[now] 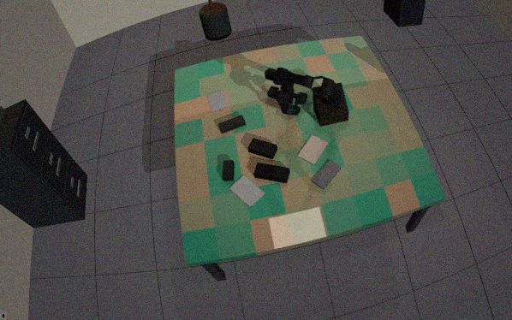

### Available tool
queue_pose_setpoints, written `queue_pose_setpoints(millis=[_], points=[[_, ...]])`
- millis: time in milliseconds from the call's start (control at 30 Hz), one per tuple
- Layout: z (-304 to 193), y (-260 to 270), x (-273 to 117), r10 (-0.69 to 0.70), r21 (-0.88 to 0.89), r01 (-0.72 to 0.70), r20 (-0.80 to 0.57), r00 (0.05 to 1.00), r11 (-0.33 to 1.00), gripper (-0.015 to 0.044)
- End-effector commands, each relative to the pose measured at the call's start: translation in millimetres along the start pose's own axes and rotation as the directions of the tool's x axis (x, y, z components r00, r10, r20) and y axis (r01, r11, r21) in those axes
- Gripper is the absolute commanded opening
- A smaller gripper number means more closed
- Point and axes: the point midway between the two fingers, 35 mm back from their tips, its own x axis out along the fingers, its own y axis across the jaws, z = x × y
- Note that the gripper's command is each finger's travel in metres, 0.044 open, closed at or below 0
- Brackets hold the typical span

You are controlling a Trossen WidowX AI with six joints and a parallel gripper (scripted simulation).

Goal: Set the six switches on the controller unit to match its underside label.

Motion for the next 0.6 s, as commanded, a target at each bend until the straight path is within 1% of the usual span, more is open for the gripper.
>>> queue_pose_setpoints(millis=[0, 567], points=[[-7, 1, 0, 0.006, 0.002, -0.006, 0.002, 1.0, 1.0, 0.0335], [-20, 0, -6, 0.006, 0.002, -0.006, 0.038, 0.999, 1.0, 0.0335]])
